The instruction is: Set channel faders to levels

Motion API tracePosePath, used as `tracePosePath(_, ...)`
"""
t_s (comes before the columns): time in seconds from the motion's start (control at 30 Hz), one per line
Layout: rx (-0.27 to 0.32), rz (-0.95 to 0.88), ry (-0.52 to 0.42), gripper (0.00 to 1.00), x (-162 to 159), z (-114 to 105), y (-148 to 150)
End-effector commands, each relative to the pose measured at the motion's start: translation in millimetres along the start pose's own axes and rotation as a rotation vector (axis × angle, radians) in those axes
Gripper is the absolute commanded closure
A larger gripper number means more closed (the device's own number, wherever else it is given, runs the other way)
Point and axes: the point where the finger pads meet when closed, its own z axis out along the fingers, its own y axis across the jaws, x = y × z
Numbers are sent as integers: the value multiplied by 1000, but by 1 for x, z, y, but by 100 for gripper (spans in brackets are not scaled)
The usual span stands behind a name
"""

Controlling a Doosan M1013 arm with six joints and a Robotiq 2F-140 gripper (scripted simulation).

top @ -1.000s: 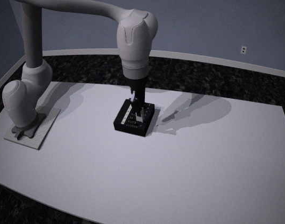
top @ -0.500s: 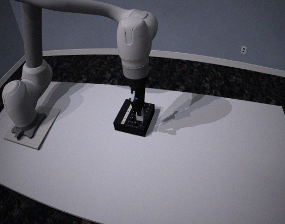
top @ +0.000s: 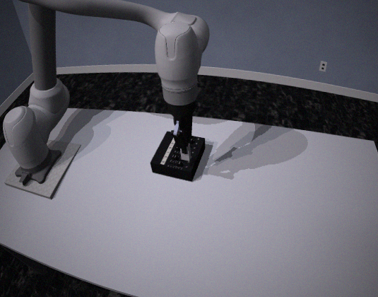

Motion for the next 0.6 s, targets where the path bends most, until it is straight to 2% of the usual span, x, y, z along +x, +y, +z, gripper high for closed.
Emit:
tracePosePath(0.0,0,0,0,100,0,0,0)
tracePosePath(0.57,0,0,0,100,0,9,0)
